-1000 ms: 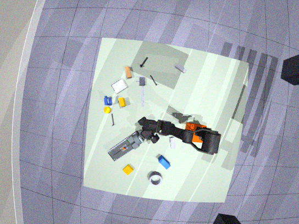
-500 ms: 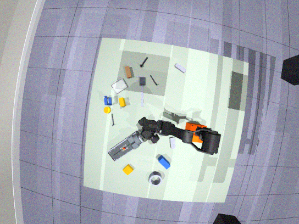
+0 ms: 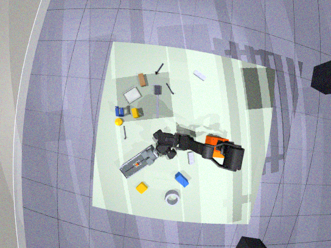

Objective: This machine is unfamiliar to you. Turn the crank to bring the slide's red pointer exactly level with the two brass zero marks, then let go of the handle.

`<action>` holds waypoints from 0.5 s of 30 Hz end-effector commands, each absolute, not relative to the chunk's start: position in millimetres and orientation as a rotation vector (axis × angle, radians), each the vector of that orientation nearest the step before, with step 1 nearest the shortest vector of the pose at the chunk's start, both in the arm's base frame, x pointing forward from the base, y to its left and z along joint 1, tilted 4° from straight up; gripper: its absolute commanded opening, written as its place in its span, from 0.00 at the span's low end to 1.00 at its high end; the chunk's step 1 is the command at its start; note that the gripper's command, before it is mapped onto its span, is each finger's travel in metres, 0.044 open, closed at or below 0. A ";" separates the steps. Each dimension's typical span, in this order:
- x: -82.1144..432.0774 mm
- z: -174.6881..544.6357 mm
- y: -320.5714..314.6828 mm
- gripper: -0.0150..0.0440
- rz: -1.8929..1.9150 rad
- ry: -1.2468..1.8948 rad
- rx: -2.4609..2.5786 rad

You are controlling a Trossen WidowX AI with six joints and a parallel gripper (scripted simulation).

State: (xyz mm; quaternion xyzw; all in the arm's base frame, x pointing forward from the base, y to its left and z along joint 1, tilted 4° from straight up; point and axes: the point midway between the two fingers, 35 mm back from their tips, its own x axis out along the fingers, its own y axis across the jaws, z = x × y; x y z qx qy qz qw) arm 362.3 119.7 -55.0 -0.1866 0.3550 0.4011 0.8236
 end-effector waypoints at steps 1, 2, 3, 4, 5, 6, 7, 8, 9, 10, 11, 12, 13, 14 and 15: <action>355.3 -57.6 124.9 0.25 0.876 0.766 -0.390; 355.1 -57.6 125.0 0.25 0.876 0.766 -0.390; 355.0 -57.6 125.1 0.25 0.876 0.766 -0.389; 355.0 -57.6 125.1 0.25 0.876 0.766 -0.389; 354.9 -57.6 125.2 0.25 0.876 0.766 -0.389; 354.8 -57.6 125.3 0.25 0.876 0.766 -0.389; 354.7 -57.6 125.3 0.25 0.876 0.766 -0.389; 354.6 -57.6 125.4 0.25 0.876 0.766 -0.389; 354.5 -57.6 125.5 0.25 0.876 0.766 -0.389; 354.4 -57.7 125.5 0.25 0.876 0.766 -0.389; 354.3 -57.7 125.6 0.25 0.876 0.766 -0.389; 354.2 -57.7 125.7 0.25 0.876 0.766 -0.389; 354.1 -57.7 125.7 0.25 0.876 0.766 -0.389; 354.0 -57.7 125.8 0.25 0.876 0.766 -0.389; 353.9 -57.7 125.9 0.25 0.876 0.766 -0.389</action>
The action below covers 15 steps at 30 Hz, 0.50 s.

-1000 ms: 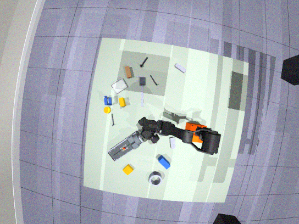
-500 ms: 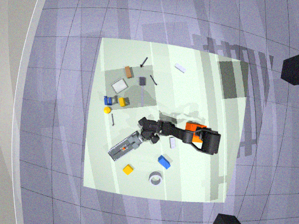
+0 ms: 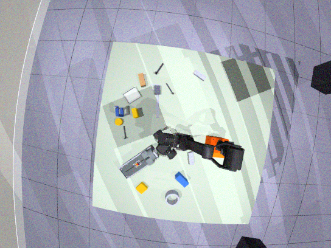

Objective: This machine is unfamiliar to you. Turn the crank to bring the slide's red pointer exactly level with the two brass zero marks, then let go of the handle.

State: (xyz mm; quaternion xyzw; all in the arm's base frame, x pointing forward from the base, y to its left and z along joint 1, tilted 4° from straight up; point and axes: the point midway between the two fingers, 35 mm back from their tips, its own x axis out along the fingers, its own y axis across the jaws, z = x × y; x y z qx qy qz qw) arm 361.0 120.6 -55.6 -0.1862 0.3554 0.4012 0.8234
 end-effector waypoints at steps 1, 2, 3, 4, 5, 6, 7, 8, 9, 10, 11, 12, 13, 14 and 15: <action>353.8 -57.7 125.9 0.25 0.876 0.766 -0.389; 353.7 -57.7 126.0 0.25 0.876 0.766 -0.389; 353.5 -57.7 126.1 0.25 0.876 0.766 -0.389; 353.4 -57.7 126.2 0.25 0.876 0.766 -0.389; 353.3 -57.6 126.3 0.25 0.876 0.766 -0.389; 353.2 -57.6 126.4 0.25 0.876 0.766 -0.389; 353.1 -57.6 126.5 0.25 0.876 0.766 -0.389; 353.0 -57.5 126.6 0.25 0.876 0.766 -0.389; 352.9 -57.4 126.7 0.25 0.876 0.766 -0.389; 352.7 -57.4 126.8 0.25 0.876 0.766 -0.389; 352.6 -57.3 126.9 0.25 0.876 0.766 -0.389; 352.4 -57.2 127.0 0.25 0.876 0.766 -0.389; 352.3 -57.2 127.1 0.25 0.876 0.766 -0.389; 352.1 -57.1 127.3 0.25 0.877 0.766 -0.389; 352.0 -57.0 127.4 0.25 0.877 0.766 -0.389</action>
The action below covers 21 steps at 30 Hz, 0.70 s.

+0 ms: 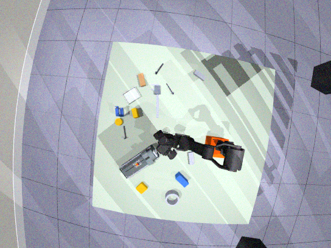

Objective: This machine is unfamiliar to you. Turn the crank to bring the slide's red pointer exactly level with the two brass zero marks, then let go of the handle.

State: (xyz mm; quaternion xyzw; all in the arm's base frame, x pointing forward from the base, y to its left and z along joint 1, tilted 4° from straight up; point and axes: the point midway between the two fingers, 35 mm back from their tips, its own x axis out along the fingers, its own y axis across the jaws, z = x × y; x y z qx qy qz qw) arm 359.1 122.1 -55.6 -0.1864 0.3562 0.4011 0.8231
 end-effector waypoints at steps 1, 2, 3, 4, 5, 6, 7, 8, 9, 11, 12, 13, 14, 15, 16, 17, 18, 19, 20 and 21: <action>351.8 -56.9 127.6 0.25 0.877 0.766 -0.389; 351.6 -56.8 127.7 0.25 0.877 0.766 -0.389; 351.3 -56.7 127.9 0.25 0.877 0.766 -0.389; 351.1 -56.6 128.1 0.25 0.877 0.766 -0.389; 350.9 -56.5 128.3 0.25 0.877 0.766 -0.389; 350.6 -56.4 128.5 0.25 0.877 0.766 -0.389; 350.3 -56.3 128.7 0.25 0.877 0.766 -0.389; 350.0 -56.2 128.9 0.25 0.877 0.766 -0.389; 349.7 -56.1 129.2 0.25 0.877 0.766 -0.389; 349.1 -55.8 129.7 0.25 0.877 0.766 -0.389; 348.8 -55.6 130.0 0.25 0.877 0.767 -0.389; 348.4 -55.5 130.2 0.25 0.877 0.767 -0.389; 348.1 -55.3 130.4 0.25 0.877 0.767 -0.389; 348.2 -55.1 130.4 0.25 0.877 0.767 -0.389; 348.2 -54.9 130.4 0.25 0.877 0.767 -0.389; 348.2 -54.8 130.4 0.25 0.877 0.767 -0.389; 348.3 -54.6 130.4 0.25 0.877 0.767 -0.389; 348.3 -54.5 130.4 0.25 0.877 0.767 -0.389; 348.4 -54.4 130.4 0.25 0.877 0.767 -0.389; 348.4 -54.3 130.4 0.25 0.877 0.767 -0.389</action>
